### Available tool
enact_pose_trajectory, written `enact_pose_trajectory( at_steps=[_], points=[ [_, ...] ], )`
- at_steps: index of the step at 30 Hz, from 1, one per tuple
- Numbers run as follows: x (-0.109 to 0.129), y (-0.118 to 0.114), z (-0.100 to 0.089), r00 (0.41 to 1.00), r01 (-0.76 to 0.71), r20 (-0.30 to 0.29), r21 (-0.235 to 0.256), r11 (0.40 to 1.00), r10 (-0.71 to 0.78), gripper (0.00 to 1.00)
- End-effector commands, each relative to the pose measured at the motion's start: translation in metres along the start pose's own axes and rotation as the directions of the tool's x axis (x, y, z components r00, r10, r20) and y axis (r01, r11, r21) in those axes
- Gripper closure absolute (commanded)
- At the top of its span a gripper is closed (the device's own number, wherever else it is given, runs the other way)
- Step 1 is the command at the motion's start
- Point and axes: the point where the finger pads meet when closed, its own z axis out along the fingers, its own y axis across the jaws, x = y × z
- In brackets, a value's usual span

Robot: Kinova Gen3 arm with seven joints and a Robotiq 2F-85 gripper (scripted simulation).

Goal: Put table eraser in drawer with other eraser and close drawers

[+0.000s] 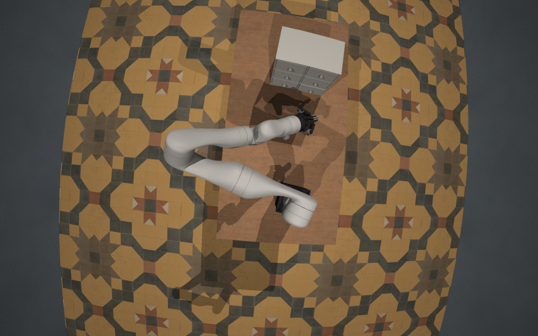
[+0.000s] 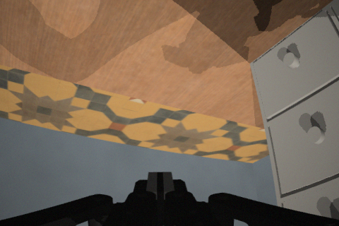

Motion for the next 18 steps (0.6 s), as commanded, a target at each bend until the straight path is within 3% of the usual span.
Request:
enact_pose_trajectory(
  at_steps=[1, 9, 12, 13, 18],
  points=[
    [-0.0108, 0.0179, -0.0011, 0.966, 0.174, -0.171, -0.116, 0.978, -0.193, 1.00],
    [-0.0109, 0.0178, -0.0012, 0.908, 0.224, -0.290, -0.274, 0.935, -0.303, 1.00],
    [-0.0109, 0.0178, -0.0012, 0.901, 0.227, -0.299, -0.294, 0.928, -0.315, 1.00],
    [-0.0109, 0.0178, -0.0012, 0.873, 0.247, -0.325, -0.346, 0.905, -0.362, 1.00],
    [-0.0109, 0.0178, -0.0012, 0.841, 0.257, -0.341, -0.432, 0.865, -0.420, 1.00]
  ],
)
